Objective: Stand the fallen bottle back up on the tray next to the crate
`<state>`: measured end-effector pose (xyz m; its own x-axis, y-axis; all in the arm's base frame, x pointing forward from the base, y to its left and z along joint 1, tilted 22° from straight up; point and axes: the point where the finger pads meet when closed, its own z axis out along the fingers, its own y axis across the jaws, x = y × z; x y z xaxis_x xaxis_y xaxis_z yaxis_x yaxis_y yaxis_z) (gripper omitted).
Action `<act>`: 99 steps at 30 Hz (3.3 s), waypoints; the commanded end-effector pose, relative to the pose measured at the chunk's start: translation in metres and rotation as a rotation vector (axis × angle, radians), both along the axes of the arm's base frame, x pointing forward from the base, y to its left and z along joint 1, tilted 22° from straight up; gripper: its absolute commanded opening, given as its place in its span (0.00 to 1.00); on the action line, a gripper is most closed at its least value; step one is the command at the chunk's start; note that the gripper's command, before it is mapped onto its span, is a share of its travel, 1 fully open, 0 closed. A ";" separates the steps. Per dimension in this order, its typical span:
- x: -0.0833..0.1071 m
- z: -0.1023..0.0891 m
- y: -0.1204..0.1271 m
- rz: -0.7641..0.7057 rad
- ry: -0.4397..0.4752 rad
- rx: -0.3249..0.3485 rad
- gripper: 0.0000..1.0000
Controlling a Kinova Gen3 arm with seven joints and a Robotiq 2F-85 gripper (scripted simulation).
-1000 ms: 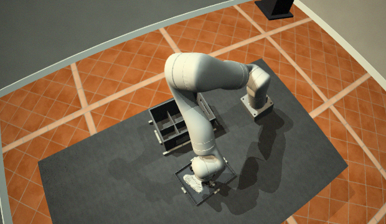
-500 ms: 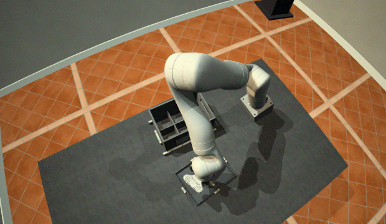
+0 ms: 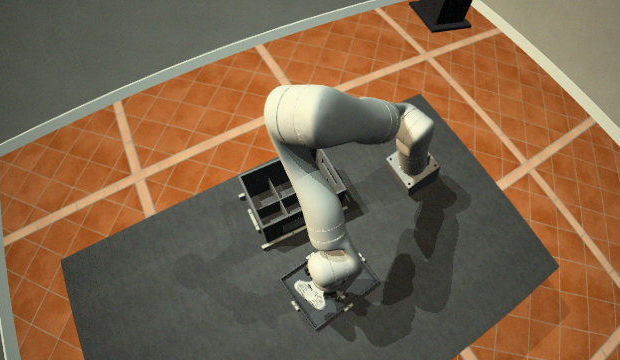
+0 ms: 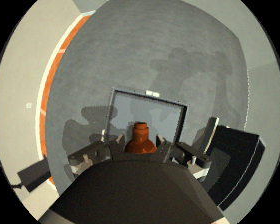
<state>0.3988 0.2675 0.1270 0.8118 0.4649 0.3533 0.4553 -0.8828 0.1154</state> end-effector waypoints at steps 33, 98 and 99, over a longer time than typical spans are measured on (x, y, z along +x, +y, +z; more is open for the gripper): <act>0.000 0.001 0.000 0.000 -0.001 0.001 0.64; 0.016 -0.038 0.003 0.000 -0.001 0.001 0.64; 0.016 -0.038 0.003 0.000 -0.001 0.001 0.64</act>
<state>0.4146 0.2703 0.0895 0.8115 0.4639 0.3554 0.4544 -0.8833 0.1155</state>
